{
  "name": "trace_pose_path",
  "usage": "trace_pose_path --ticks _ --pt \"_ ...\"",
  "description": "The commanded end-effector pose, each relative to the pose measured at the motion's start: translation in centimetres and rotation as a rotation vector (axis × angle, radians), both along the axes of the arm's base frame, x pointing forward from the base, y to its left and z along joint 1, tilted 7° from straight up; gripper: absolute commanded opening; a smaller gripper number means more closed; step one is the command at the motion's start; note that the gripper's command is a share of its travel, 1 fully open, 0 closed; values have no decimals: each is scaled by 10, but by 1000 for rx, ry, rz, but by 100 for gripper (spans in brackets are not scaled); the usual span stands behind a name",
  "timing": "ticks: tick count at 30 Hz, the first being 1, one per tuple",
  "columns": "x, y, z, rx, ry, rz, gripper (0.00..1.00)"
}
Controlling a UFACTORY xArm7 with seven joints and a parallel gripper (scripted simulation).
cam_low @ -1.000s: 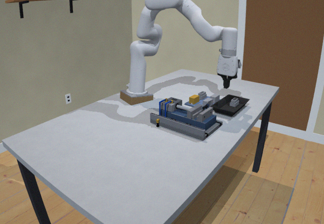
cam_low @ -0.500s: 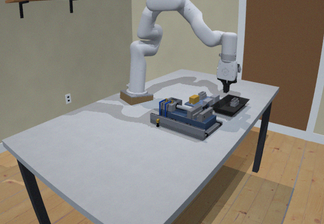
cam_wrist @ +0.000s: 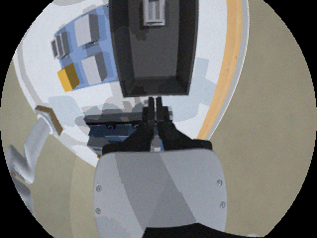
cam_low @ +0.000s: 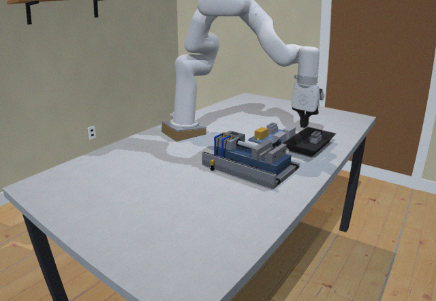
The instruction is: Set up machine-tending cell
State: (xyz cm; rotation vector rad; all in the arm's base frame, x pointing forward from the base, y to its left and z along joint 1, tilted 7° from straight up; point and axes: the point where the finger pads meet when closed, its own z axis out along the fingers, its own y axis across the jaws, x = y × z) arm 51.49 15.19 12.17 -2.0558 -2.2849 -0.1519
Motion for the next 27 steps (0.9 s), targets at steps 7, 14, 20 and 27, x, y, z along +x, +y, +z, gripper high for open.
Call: trace_pose_path --ticks 7,14,20,27 --pt "1 0 1 1 -4 -1 0" --pt "1 0 1 1 -4 -1 0" --pt "1 0 1 1 -4 -1 0" --pt "1 0 1 1 -4 -1 0"
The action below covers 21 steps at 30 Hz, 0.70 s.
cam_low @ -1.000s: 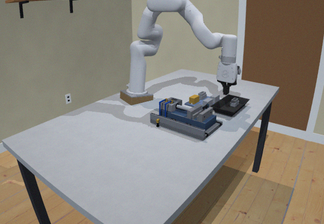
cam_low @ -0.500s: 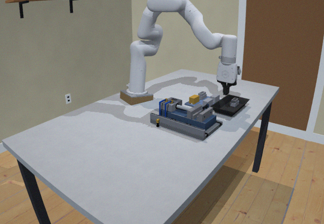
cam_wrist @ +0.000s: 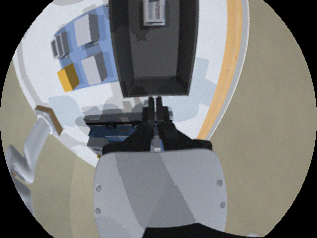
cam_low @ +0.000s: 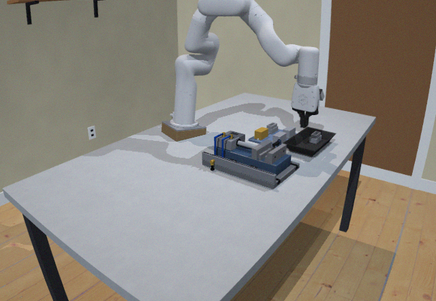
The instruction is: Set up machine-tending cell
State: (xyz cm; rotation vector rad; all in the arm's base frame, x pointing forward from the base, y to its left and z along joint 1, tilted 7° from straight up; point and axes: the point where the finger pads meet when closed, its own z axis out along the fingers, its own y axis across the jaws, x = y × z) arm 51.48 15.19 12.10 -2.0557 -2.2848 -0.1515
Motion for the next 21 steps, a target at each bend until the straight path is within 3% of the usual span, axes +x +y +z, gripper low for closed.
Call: trace_pose_path --ticks 1,21 --pt "1 0 2 1 -5 -1 0" --pt "1 0 6 1 -5 -1 0"
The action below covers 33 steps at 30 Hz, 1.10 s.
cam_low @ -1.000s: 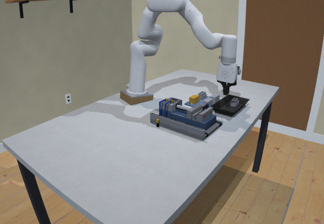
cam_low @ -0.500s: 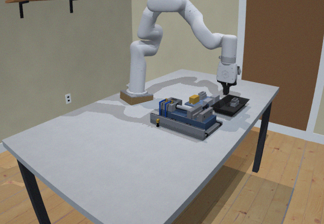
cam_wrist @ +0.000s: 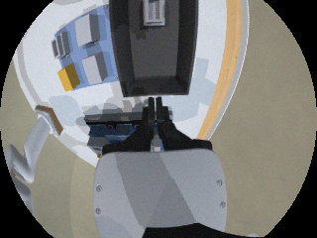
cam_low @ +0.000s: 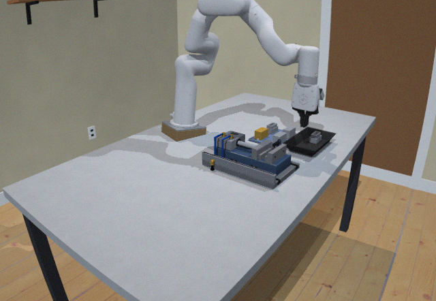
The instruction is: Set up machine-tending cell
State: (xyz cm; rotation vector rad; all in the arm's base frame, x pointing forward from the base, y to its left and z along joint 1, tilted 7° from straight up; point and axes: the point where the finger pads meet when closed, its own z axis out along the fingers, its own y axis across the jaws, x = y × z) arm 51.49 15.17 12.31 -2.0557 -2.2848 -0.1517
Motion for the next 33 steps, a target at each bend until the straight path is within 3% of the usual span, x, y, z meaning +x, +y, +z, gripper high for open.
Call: trace_pose_path --ticks 1,25,33 --pt "1 0 5 1 -5 -1 0" --pt "0 -6 55 1 -5 -1 0" --pt "0 -7 63 1 -5 -1 0"
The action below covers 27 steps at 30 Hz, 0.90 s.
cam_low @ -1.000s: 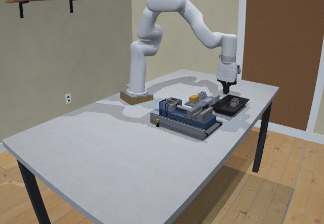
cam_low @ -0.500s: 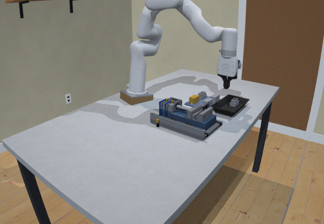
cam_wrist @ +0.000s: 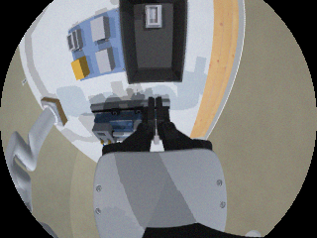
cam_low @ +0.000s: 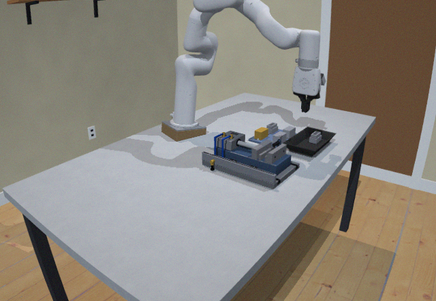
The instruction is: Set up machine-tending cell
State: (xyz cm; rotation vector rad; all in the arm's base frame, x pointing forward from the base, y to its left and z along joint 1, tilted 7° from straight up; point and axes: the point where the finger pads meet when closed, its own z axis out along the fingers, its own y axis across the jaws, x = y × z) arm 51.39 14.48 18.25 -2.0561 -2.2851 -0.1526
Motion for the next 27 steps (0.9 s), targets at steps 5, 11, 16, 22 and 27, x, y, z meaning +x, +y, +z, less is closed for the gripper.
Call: trace_pose_path --ticks 5,11,16,22,27 --pt "1 0 5 1 -4 0 0" --pt "11 -42 0 0 -3 -1 0" --pt "15 -62 -2 0 -3 -1 0" --pt "21 -136 -11 0 -3 -1 0" --pt "19 -188 -17 0 -3 -1 0"
